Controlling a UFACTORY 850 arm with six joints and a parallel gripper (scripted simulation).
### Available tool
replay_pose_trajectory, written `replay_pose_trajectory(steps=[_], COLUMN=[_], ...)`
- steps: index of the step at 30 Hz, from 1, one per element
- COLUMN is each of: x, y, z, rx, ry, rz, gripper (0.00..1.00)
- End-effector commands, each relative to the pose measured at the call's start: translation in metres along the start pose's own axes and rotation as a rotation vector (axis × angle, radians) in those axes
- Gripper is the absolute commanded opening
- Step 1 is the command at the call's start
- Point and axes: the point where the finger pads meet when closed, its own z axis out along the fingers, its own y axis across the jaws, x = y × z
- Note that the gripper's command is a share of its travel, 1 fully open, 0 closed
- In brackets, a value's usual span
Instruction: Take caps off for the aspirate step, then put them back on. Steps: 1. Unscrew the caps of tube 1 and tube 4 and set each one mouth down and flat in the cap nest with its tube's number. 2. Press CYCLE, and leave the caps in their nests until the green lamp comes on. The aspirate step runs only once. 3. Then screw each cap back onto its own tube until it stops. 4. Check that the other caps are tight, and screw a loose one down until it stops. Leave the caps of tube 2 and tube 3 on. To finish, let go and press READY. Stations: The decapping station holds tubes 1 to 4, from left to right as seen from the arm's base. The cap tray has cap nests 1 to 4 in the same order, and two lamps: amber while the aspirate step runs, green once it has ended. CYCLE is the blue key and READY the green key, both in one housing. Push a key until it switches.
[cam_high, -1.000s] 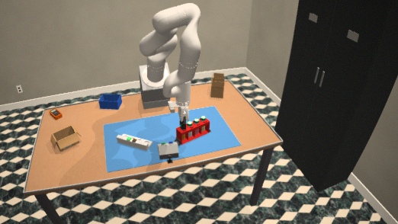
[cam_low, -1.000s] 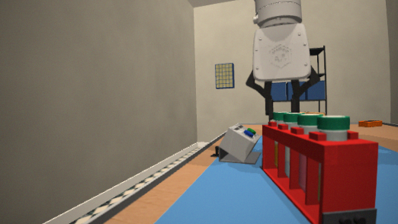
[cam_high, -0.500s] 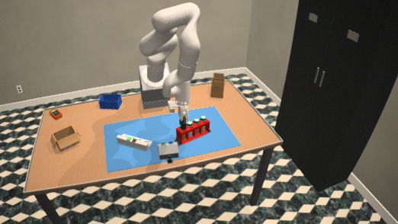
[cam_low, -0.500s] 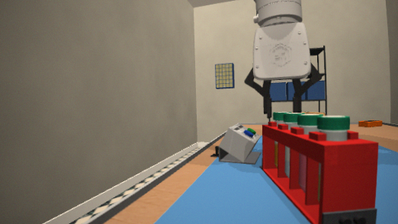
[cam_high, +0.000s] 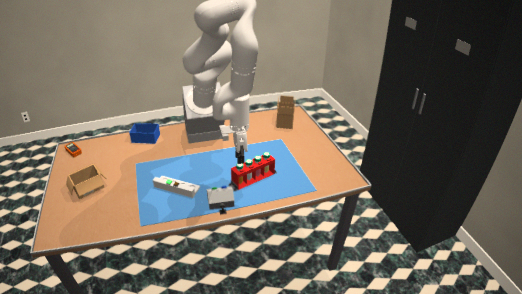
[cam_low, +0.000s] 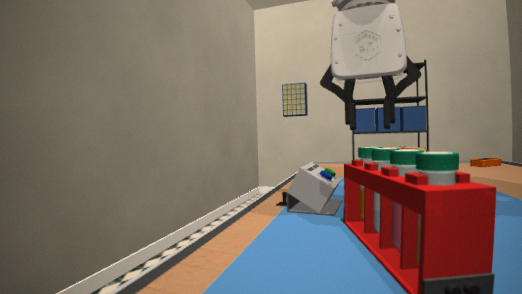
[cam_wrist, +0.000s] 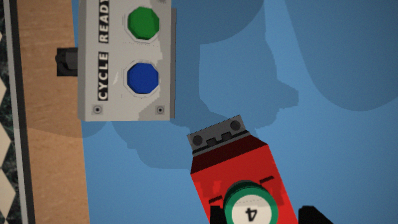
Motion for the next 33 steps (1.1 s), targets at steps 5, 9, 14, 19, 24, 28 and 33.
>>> replay_pose_trajectory(steps=[5,9,14,19,24,28,33], x=[-0.023,-0.039,-0.062,-0.077,-0.097,-0.097,-0.097], y=[0.009,0.015,0.024,0.030,0.038,0.038,0.038], z=[-0.007,-0.007,-0.007,-0.007,-0.007,-0.007,-0.007], rx=[-0.001,-0.001,-0.001,-0.001,-0.001,-0.001,-0.001], ry=[0.002,0.001,0.001,0.002,0.002,0.002,0.002], rz=[-0.251,-0.405,-0.615,-0.624,-0.624,-0.624,-0.624], gripper=[0.46,0.46,0.46,0.46,0.46,0.46,0.46])
